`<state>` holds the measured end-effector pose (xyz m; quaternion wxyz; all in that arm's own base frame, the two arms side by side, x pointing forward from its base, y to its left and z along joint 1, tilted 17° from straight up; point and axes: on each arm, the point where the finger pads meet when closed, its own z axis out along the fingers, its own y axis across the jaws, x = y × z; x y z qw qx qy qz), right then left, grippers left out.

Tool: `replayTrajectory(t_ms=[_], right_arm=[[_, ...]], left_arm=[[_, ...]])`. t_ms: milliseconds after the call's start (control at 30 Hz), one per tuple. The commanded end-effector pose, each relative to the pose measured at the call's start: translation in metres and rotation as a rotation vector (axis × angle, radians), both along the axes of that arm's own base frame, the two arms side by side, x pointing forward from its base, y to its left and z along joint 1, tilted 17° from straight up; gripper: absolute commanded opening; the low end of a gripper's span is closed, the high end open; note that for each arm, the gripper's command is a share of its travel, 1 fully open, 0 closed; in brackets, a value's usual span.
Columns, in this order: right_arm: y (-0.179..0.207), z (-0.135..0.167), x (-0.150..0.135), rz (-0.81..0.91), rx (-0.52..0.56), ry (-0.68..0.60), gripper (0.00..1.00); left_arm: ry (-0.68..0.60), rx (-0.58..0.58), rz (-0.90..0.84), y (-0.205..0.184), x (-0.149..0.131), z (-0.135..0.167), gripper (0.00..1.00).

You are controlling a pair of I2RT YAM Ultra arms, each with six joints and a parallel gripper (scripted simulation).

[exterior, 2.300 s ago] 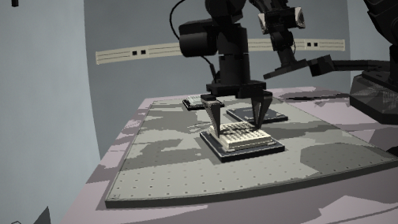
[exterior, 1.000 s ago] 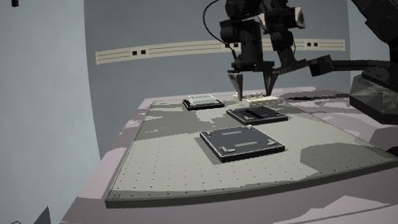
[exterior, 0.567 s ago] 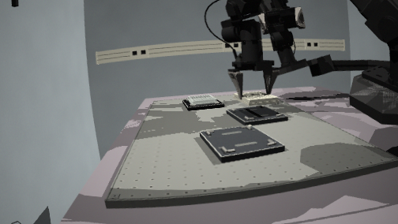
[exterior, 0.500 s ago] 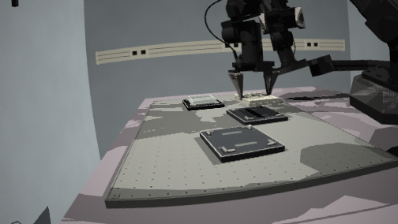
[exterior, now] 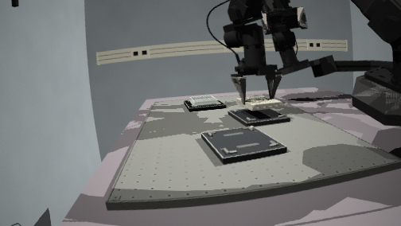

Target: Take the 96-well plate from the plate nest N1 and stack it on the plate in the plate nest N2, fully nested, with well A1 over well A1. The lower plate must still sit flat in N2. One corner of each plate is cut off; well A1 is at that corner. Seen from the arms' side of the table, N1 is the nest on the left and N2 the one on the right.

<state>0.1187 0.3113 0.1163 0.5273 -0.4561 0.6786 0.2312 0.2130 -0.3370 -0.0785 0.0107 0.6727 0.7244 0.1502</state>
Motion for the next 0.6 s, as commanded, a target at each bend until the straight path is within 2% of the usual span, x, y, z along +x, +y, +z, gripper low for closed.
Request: replayTrajectory(t_ms=[0, 467, 567], right_arm=[[0.004, 0.013, -0.002, 0.002, 0.048, -0.01, 1.0], [0.004, 0.013, -0.002, 0.002, 0.048, -0.01, 1.0], [0.004, 0.013, -0.002, 0.002, 0.048, -0.01, 1.0]], left_arm=[[-0.03, -0.073, -0.004, -0.018, 0.01, 0.013, 0.78], [-0.03, -0.074, -0.002, -0.018, 0.01, 0.013, 0.78], [-0.013, -0.029, -0.003, -0.005, 0.002, 0.0, 0.78]])
